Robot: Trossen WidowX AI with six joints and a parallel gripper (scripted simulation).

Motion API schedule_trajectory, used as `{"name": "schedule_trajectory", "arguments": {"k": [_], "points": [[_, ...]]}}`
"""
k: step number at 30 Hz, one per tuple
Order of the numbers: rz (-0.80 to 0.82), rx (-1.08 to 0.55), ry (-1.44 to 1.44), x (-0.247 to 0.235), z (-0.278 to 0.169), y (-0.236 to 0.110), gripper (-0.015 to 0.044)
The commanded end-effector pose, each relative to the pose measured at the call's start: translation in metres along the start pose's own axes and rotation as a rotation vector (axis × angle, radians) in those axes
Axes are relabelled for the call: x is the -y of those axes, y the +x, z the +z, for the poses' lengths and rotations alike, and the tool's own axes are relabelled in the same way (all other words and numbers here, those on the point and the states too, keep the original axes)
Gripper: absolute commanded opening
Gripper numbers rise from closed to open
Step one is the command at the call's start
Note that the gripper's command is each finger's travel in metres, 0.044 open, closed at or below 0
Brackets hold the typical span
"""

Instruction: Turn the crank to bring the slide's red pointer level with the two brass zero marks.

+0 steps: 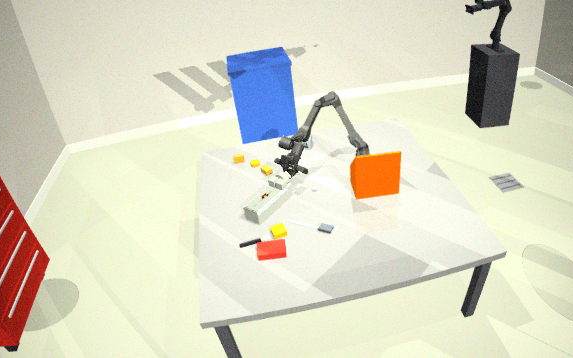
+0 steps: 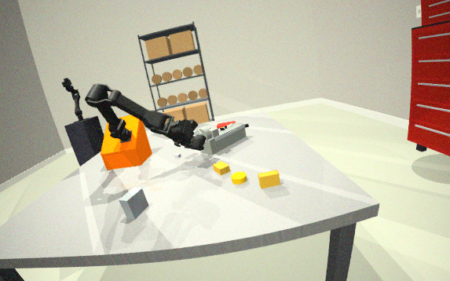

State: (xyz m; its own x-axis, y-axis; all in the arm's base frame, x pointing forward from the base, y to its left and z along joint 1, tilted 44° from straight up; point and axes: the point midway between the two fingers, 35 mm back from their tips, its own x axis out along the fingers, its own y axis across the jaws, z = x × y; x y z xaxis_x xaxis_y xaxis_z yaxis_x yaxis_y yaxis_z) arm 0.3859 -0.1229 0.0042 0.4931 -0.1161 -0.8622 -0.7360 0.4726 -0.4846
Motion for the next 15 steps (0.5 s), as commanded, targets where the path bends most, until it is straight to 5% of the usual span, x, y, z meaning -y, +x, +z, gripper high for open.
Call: {"name": "schedule_trajectory", "arguments": {"k": [1, 15], "points": [[0.020, -0.012, -0.002, -0.0067, -0.0045, 0.0047, 0.0000], [0.020, -0.012, -0.002, -0.0074, -0.0049, 0.0050, 0.0000]]}}
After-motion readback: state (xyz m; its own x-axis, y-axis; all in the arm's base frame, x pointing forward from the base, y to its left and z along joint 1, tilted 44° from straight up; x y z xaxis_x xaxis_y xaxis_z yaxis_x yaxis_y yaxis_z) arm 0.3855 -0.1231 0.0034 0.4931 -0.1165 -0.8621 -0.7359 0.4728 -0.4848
